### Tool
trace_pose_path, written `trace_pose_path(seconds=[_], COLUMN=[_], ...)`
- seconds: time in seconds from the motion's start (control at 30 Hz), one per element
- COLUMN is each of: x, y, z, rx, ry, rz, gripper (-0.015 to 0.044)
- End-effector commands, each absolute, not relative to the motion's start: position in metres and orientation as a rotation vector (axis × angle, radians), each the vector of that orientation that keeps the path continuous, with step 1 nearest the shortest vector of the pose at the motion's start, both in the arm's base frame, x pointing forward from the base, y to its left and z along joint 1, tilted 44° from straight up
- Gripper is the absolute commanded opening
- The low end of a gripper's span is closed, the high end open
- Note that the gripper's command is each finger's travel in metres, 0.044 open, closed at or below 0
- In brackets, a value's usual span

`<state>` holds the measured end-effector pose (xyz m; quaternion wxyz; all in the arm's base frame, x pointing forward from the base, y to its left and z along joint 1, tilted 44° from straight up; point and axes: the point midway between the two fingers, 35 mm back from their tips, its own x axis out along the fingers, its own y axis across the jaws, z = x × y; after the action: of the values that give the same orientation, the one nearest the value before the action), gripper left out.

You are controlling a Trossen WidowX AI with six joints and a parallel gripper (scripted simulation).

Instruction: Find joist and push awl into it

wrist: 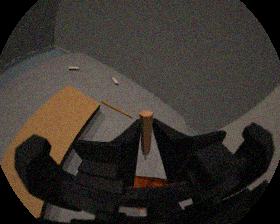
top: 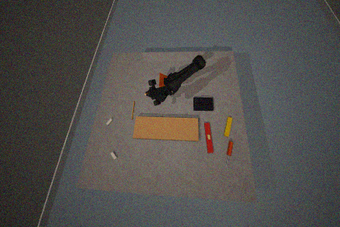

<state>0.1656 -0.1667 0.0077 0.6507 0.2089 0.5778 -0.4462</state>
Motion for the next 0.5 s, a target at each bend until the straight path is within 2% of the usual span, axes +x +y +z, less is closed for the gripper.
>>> trace_pose_path(seconds=[0.0,0.3,0.33,0.47], x=[0.157,0.140,0.149,0.162], y=[-0.172,-0.180,-0.178,-0.177], z=[0.014,0.030,0.025,0.030], rx=[0.508,0.606,0.573,0.580], ry=[1.177,0.825,0.957,0.954], rz=[-1.162,-1.422,-1.334,-1.339], gripper=[0.0000,0.0000,0.0000,0.0000])
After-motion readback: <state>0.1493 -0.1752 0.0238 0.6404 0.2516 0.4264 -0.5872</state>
